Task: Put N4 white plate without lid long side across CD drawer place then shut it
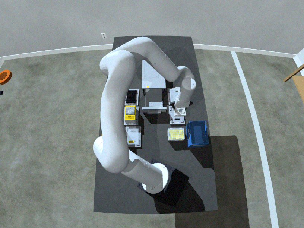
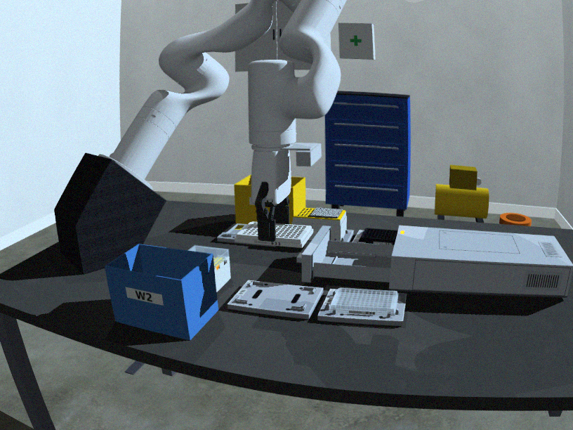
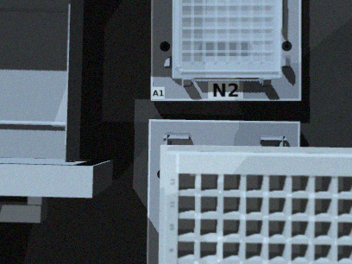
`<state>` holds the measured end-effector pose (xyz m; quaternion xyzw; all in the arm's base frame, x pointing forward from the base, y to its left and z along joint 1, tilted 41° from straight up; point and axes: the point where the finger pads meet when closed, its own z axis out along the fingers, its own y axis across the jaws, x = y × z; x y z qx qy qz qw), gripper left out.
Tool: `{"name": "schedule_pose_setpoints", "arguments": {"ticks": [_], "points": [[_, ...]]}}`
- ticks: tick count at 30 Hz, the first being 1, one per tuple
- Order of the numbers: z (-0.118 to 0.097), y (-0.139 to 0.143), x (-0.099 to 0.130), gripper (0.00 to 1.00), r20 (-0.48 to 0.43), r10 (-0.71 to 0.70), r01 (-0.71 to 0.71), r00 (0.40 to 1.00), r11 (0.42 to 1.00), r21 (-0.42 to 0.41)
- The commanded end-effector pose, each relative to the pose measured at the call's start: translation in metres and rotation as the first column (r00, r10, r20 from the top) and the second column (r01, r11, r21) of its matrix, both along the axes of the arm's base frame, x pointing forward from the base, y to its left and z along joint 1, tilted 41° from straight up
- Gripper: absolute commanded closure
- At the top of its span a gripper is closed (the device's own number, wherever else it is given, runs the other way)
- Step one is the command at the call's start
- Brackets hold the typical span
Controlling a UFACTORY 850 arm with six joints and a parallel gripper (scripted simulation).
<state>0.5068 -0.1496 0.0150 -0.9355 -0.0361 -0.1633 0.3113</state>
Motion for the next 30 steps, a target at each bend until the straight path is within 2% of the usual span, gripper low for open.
{"name": "schedule_pose_setpoints", "arguments": {"ticks": [1,8,15,20,26,30], "points": [[0.004,-0.003,0.000,1.00,0.002,-0.001,0.001,1.000,1.000,-0.001],[0.004,-0.003,0.000,1.00,0.002,-0.001,0.001,1.000,1.000,-0.001],[0.012,0.005,0.005,1.00,0.097,0.127,-0.122,0.987,0.991,-0.054],[0.021,0.014,0.010,1.00,0.184,0.255,-0.236,0.949,0.964,-0.119],[0.032,0.025,0.016,1.00,0.274,0.406,-0.358,0.872,0.910,-0.208],[0.035,0.028,0.018,1.00,0.299,0.454,-0.395,0.839,0.887,-0.239]]}}
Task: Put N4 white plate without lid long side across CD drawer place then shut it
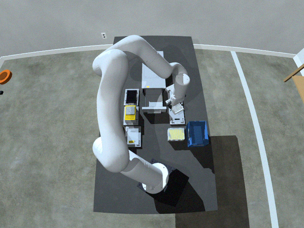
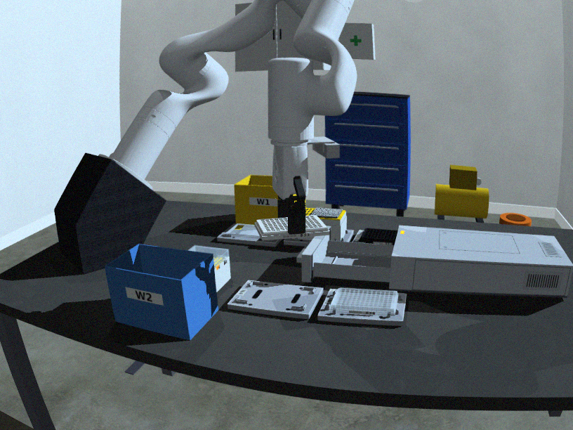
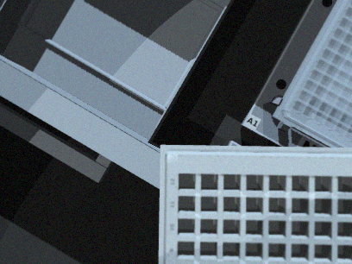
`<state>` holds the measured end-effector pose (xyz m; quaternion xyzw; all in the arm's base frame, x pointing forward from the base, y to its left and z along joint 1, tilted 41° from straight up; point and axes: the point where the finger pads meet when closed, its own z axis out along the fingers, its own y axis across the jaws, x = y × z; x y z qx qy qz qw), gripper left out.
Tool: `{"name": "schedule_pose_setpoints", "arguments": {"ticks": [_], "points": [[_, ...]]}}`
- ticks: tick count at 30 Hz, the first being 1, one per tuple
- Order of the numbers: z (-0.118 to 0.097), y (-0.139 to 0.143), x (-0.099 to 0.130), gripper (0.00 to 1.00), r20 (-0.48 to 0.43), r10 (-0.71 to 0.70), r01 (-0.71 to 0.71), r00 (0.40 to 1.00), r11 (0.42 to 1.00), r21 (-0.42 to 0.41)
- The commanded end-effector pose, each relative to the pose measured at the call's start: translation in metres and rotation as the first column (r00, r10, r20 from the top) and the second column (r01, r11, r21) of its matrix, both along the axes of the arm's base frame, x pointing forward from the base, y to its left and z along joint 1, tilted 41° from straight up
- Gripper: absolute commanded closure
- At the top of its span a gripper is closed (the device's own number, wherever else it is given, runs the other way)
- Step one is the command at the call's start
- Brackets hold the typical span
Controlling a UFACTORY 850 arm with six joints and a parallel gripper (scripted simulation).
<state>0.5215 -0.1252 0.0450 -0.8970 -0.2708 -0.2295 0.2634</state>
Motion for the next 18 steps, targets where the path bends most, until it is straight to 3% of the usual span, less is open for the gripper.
{"name": "schedule_pose_setpoints", "arguments": {"ticks": [1,12,18], "points": [[0.007,0.005,0.004,1.00,0.088,0.089,-0.086,0.992,0.995,-0.041],[0.026,0.025,0.015,1.00,0.271,0.371,-0.329,0.888,0.926,-0.188],[0.033,0.032,0.019,1.00,0.323,0.468,-0.402,0.823,0.880,-0.251]]}}
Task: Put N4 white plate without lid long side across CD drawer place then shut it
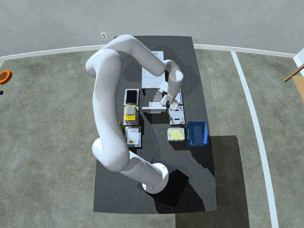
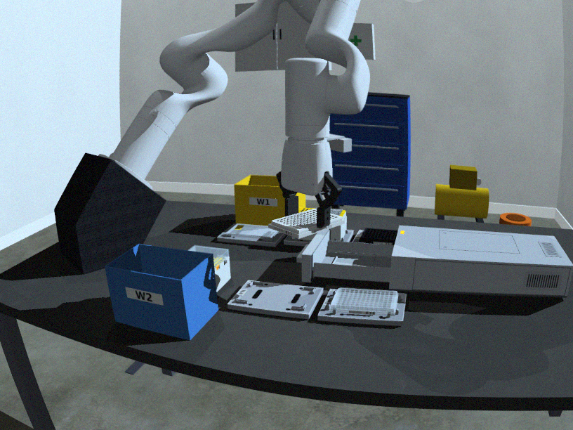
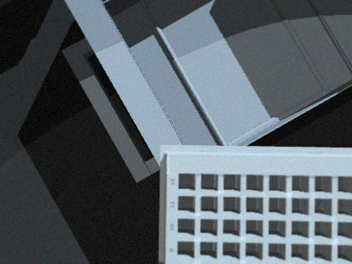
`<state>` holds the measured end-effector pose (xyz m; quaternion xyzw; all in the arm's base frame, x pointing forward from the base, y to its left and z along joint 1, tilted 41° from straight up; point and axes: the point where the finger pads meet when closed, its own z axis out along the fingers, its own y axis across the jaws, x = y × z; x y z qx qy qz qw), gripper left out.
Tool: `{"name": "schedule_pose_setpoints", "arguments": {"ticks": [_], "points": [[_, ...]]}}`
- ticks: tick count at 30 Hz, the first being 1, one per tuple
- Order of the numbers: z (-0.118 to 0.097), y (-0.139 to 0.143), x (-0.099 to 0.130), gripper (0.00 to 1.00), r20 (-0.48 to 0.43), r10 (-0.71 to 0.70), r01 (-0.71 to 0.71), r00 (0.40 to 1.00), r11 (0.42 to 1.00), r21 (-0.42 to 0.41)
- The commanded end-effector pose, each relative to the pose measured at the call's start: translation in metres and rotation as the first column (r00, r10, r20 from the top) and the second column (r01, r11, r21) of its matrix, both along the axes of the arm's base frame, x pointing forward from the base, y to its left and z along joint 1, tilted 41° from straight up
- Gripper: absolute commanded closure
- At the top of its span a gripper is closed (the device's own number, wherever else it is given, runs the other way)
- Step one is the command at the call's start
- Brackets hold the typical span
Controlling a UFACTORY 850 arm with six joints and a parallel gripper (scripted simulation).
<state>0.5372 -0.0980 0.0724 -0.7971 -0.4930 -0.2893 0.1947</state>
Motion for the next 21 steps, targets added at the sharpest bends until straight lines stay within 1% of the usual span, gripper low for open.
{"name": "schedule_pose_setpoints", "arguments": {"ticks": [1,7,13,15,21], "points": [[0.008,0.006,0.005,1.00,0.095,0.099,-0.095,0.991,0.995,-0.043],[0.018,0.017,0.011,1.00,0.200,0.253,-0.233,0.946,0.965,-0.119],[0.029,0.027,0.017,1.00,0.287,0.401,-0.353,0.870,0.913,-0.205],[0.029,0.027,0.017,1.00,0.287,0.401,-0.353,0.870,0.913,-0.205],[0.039,0.037,0.023,1.00,0.288,0.401,-0.353,0.870,0.913,-0.205]]}}
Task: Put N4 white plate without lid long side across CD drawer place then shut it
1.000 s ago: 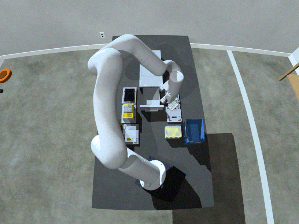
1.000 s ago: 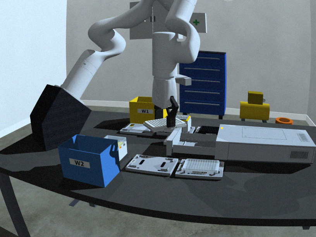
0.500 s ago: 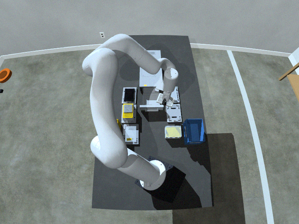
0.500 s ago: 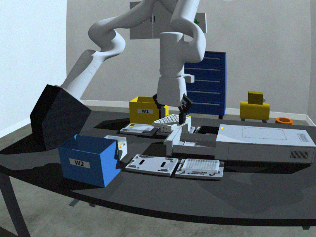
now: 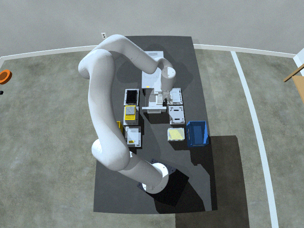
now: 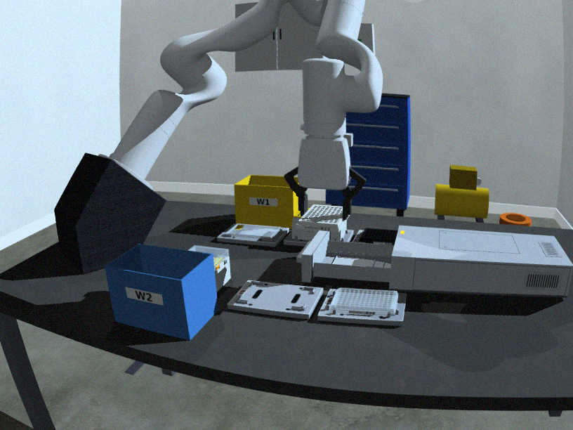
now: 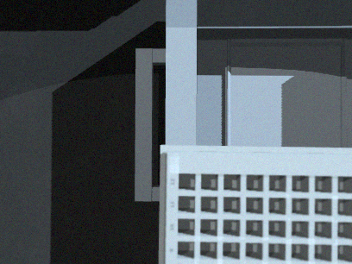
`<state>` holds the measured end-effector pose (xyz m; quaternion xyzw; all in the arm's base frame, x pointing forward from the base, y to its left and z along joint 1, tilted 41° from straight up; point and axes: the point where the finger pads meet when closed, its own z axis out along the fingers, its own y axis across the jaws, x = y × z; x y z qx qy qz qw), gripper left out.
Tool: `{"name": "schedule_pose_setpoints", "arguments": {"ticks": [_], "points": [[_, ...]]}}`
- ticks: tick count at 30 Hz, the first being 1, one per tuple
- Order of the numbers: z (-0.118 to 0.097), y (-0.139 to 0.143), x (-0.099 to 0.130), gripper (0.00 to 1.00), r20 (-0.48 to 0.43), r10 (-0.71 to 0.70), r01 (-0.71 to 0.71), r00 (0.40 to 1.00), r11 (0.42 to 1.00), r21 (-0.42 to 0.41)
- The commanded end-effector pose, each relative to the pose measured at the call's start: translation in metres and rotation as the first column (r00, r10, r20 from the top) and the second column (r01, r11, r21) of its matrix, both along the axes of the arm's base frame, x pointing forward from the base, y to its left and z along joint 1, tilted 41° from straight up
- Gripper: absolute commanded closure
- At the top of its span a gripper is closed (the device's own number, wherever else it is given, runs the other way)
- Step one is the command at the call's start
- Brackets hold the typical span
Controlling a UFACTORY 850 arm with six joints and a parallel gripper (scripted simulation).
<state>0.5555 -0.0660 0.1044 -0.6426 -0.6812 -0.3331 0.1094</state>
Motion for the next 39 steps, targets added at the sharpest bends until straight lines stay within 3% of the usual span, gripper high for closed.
{"name": "schedule_pose_setpoints", "arguments": {"ticks": [1,39], "points": [[0.009,0.007,0.005,1.00,0.012,0.005,-0.005,1.000,1.000,-0.003],[0.063,0.061,0.036,1.00,0.012,0.005,-0.005,1.000,1.000,-0.003]]}}
